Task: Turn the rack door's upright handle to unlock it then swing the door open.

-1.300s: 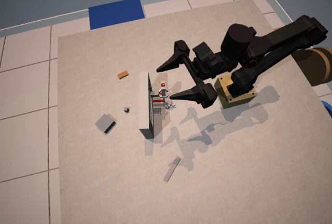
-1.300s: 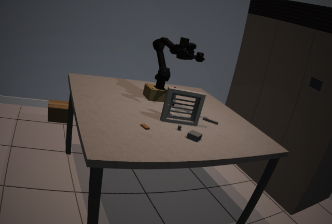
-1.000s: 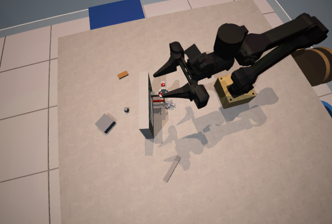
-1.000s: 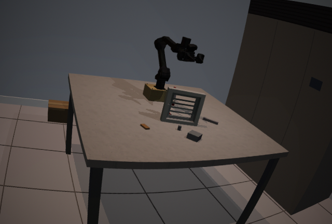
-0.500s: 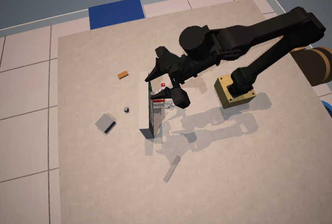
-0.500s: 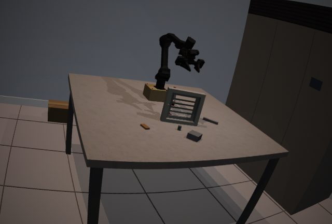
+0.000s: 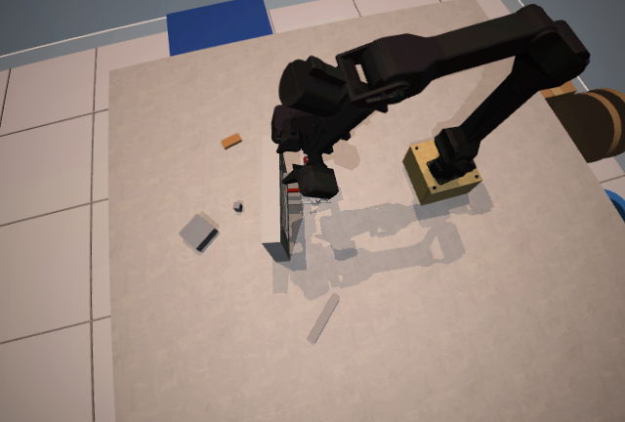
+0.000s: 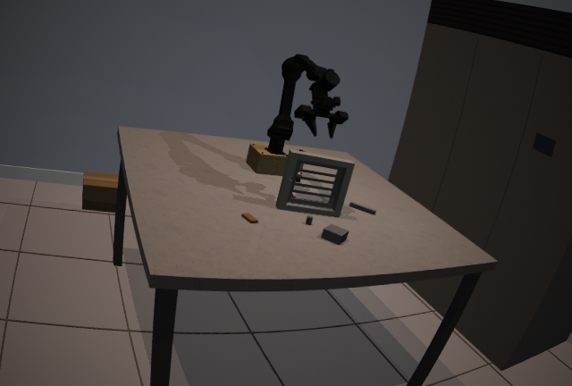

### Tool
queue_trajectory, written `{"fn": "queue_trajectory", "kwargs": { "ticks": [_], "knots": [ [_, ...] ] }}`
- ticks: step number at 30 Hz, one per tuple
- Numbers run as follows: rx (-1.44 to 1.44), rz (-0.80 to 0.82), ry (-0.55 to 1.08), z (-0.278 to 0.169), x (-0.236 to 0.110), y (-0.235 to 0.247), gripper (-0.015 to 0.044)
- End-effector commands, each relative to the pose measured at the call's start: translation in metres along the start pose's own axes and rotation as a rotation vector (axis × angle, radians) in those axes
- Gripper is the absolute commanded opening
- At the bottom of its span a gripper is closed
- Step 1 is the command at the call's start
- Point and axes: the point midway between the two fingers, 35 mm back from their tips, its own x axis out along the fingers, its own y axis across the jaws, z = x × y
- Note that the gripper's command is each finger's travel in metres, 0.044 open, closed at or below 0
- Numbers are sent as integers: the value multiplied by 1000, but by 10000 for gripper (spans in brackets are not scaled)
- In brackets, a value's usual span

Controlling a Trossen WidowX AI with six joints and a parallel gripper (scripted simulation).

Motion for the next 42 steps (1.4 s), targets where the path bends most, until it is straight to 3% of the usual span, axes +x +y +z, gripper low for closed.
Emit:
{"fn": "queue_trajectory", "kwargs": {
  "ticks": [1,21,42],
  "knots": [
    [24,-20,113,-7,8,-9,289],
    [130,-74,646,-50,13,-43,289],
    [134,-75,664,-64,32,-45,289]
  ]
}}
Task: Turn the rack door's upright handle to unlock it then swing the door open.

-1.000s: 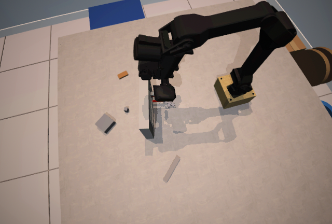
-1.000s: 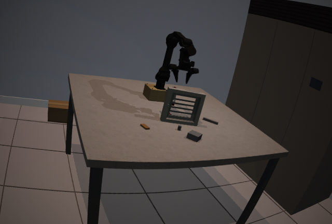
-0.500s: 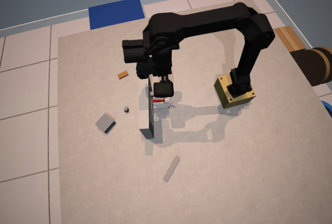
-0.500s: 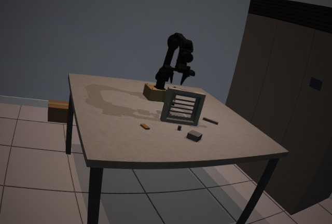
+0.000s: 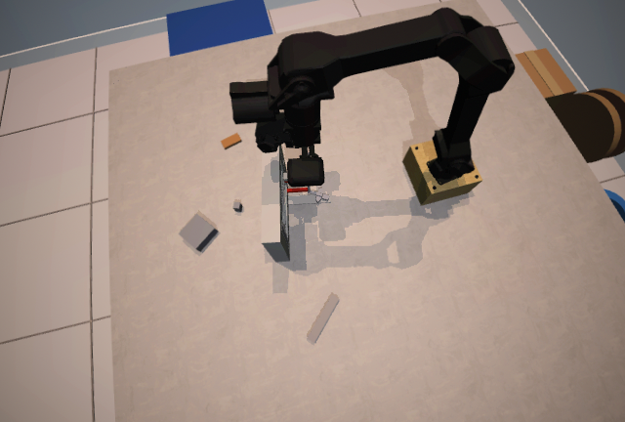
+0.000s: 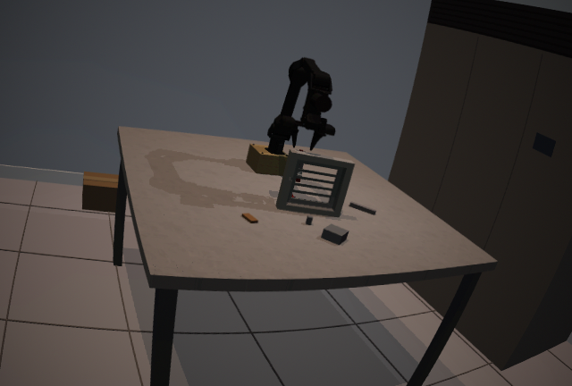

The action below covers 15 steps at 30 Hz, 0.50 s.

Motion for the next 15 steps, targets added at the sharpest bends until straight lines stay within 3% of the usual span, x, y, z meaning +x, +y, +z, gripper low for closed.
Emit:
{"fn": "queue_trajectory", "kwargs": {
  "ticks": [1,15],
  "knots": [
    [5,-3,13,-1,11,-1,289],
    [5,-3,13,-2,34,-1,289]
  ]
}}
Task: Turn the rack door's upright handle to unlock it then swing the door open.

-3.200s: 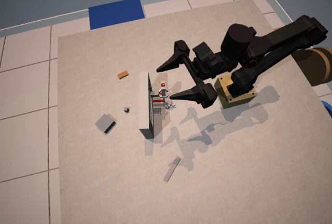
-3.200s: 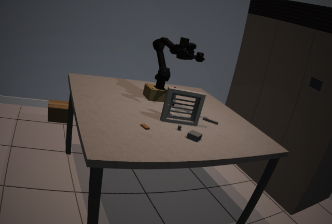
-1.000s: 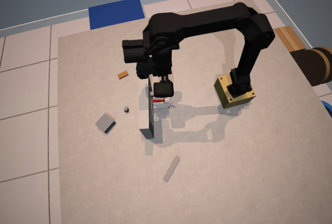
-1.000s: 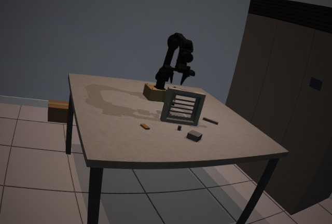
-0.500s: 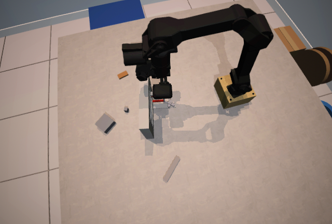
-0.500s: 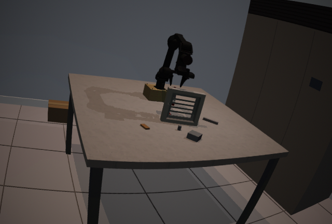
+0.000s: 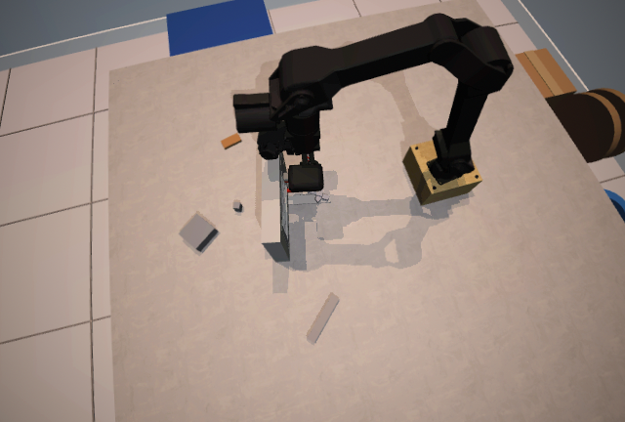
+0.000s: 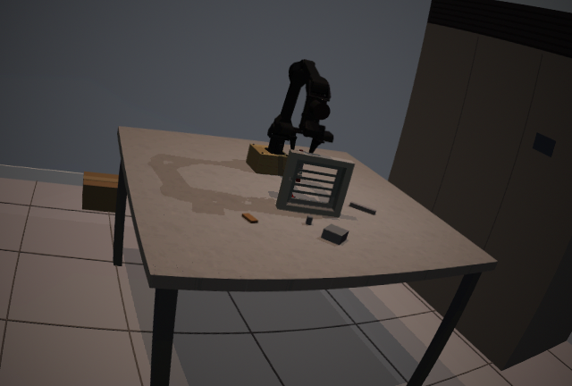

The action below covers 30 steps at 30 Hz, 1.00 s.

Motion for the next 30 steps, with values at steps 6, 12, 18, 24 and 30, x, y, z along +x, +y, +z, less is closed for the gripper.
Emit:
{"fn": "queue_trajectory", "kwargs": {
  "ticks": [6,12,18,24,30],
  "knots": [
    [5,-3,11,-3,18,-1,289],
    [5,-3,11,-4,28,-1,289],
    [5,-3,11,-4,30,-1,210],
    [5,-3,11,-4,30,-1,92],
    [5,-3,11,-4,30,-1,52]
  ]
}}
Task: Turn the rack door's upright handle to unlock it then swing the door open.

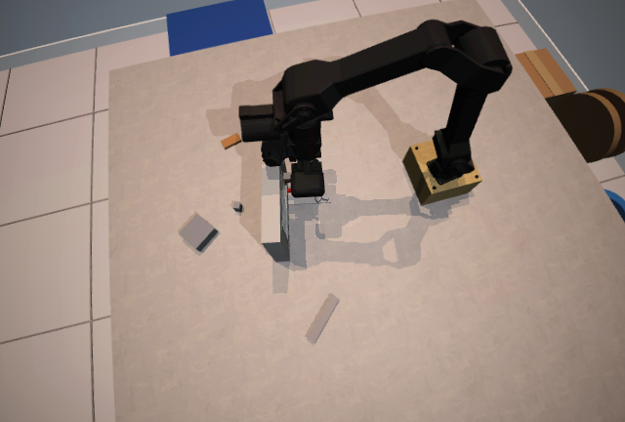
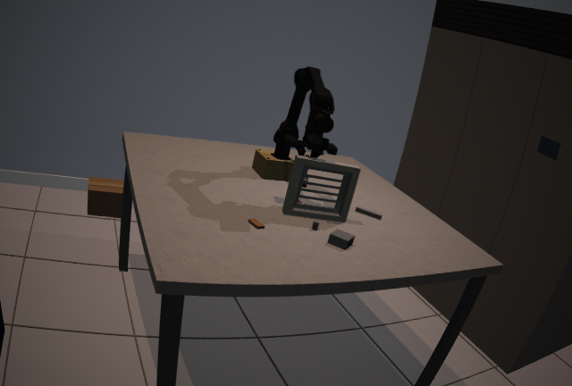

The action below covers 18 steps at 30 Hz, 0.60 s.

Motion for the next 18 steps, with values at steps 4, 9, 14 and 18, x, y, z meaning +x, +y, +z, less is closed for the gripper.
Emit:
{"fn": "queue_trajectory", "kwargs": {
  "ticks": [4,9,14,18],
  "knots": [
    [4,0,6,-1,2,0,25],
    [12,0,6,-1,2,0,17],
    [224,-1,6,-1,2,0,17],
    [422,-2,6,-1,2,0,17]
  ]
}}
